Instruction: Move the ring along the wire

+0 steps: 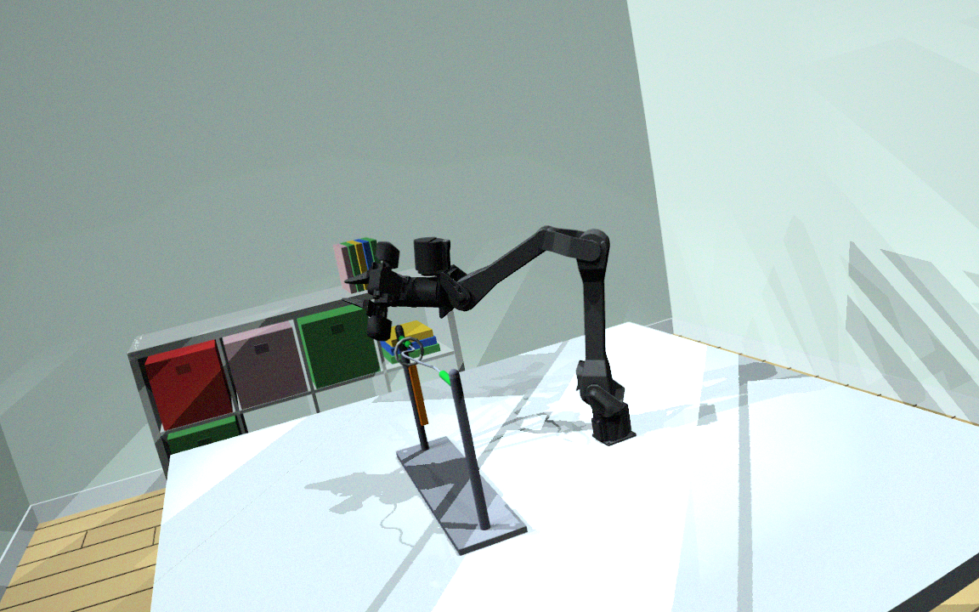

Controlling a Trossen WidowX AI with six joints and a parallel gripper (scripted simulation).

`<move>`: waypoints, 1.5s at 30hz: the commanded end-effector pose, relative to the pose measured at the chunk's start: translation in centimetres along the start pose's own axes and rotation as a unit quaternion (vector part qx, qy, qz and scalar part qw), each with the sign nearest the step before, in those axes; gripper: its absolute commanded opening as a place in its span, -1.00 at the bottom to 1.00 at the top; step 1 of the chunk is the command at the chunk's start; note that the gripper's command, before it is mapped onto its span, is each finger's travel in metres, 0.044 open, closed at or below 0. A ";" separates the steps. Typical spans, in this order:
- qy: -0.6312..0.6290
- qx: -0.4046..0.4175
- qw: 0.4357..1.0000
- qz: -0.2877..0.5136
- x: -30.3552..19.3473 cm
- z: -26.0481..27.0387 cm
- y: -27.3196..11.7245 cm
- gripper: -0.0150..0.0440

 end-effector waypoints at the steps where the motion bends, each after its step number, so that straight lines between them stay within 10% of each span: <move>1: 0.029 0.024 0.999 0.039 -4.8 1.4 -0.7 0.05; 21: 0.247 0.196 0.949 -0.006 -16.5 13.2 -10.7 0.05; 35: 0.426 0.325 0.842 -0.063 -15.1 18.8 -23.3 0.05; 45: 0.442 0.330 0.832 -0.061 -14.4 18.6 -23.1 0.05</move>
Point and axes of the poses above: the point midway between the two fingers, 35 mm back from their tips, its own y axis out along the fingers, its own z axis across the jaws, x = y × z, the point moved 6 cm from there along -y, back along the fingers, and after that the axes turned 1 degree about y, right-handed, at the moved point
